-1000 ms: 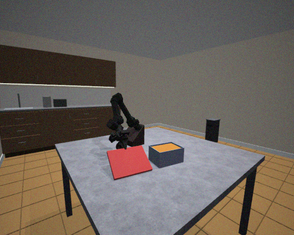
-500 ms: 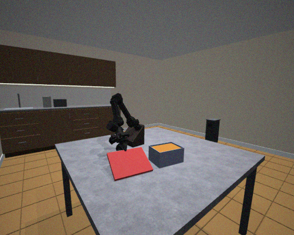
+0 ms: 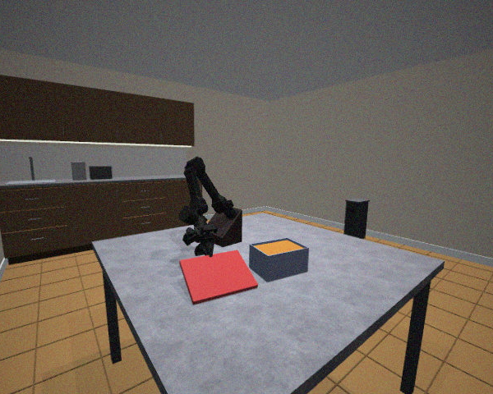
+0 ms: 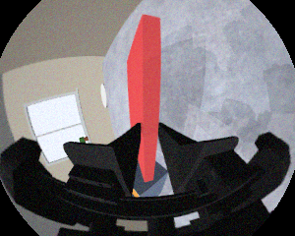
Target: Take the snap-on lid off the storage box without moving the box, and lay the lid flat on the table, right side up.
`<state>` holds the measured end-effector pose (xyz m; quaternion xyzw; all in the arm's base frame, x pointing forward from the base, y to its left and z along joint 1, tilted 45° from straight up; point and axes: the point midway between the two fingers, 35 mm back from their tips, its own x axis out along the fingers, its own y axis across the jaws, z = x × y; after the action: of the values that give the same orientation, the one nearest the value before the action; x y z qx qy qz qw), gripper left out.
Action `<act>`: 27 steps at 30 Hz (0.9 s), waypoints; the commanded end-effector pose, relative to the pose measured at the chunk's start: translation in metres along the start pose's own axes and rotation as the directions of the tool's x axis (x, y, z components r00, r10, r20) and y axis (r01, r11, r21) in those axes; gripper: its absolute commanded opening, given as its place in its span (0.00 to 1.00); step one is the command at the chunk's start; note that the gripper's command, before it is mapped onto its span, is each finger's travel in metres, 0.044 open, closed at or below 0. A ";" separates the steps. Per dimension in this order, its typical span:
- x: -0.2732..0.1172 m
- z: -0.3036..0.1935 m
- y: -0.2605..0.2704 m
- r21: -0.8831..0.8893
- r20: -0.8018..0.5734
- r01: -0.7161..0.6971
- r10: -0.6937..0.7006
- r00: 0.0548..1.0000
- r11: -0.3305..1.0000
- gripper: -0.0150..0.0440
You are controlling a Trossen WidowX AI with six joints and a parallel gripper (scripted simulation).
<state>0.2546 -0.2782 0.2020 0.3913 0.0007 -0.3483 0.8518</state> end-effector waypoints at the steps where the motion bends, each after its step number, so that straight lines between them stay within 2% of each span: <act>1: 0.005 -0.004 -0.012 0.005 -0.010 0.031 -0.031 0.999 1.000 0.25; 13: 0.011 -0.004 -0.020 0.005 -0.010 0.031 -0.031 0.999 0.999 0.25; 23: 0.006 0.000 -0.008 0.005 -0.009 0.031 -0.031 0.999 1.000 0.70; 25: 0.006 0.000 -0.008 0.005 -0.009 0.031 -0.031 0.999 1.000 0.72; 27: 0.004 -0.001 -0.012 0.005 -0.009 0.031 -0.031 0.999 1.000 0.81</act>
<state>0.2538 -0.2857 0.1935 0.3955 0.0107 -0.3599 0.8450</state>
